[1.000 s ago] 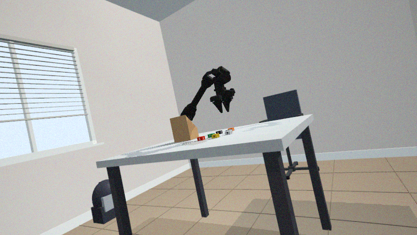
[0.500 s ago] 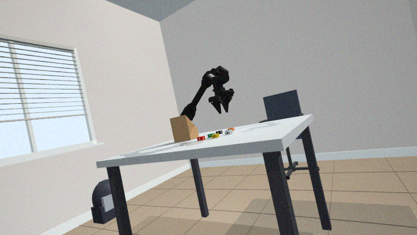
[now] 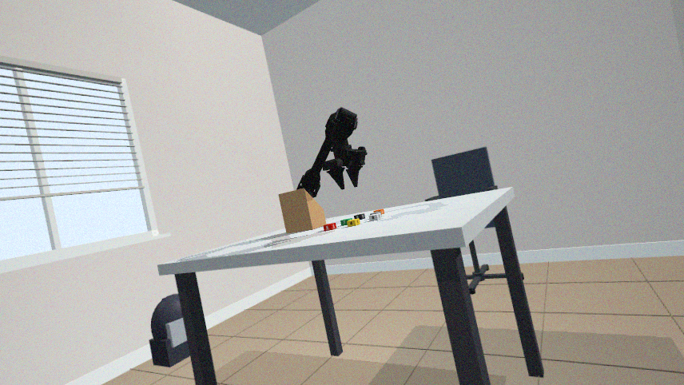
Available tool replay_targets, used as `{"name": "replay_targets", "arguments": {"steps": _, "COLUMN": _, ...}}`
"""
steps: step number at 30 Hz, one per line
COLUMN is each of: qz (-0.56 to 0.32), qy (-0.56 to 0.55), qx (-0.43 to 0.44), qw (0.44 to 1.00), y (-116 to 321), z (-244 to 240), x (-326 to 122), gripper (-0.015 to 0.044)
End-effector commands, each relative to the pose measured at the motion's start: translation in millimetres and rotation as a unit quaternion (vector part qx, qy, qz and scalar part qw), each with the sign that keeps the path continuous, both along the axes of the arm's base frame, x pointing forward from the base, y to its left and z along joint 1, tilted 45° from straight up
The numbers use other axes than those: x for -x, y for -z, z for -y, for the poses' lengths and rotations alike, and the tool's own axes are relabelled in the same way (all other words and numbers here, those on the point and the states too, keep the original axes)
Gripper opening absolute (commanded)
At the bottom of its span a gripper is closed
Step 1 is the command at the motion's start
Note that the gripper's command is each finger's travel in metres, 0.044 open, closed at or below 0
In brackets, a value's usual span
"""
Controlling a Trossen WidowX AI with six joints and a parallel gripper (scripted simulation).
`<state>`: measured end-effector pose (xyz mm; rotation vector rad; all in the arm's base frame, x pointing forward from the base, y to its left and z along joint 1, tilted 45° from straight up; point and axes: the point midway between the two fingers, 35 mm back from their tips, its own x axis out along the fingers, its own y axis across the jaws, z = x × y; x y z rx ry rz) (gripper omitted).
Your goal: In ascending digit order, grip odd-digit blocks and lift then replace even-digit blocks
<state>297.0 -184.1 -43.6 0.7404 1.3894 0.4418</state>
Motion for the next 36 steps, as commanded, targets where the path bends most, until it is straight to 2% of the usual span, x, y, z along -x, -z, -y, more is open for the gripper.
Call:
{"name": "replay_targets", "arguments": {"steps": 1, "qz": 0.004, "qy": -0.012, "qx": 0.001, "qw": 1.000, "y": 4, "z": -2, "x": 1, "gripper": 0.0400}}
{"name": "replay_targets", "arguments": {"steps": 20, "qz": 0.003, "qy": -0.012, "qx": 0.001, "qw": 1.000, "y": -3, "z": -7, "x": 1, "gripper": 0.0400}}
{"name": "replay_targets", "arguments": {"steps": 29, "qz": 0.002, "qy": -0.011, "qx": 0.000, "qw": 1.000, "y": -83, "z": -85, "x": 29, "gripper": 0.0400}}
{"name": "replay_targets", "arguments": {"steps": 36, "qz": 0.001, "qy": -0.012, "qx": -0.004, "qw": 1.000, "y": -116, "z": -143, "x": 68, "gripper": 0.0400}}
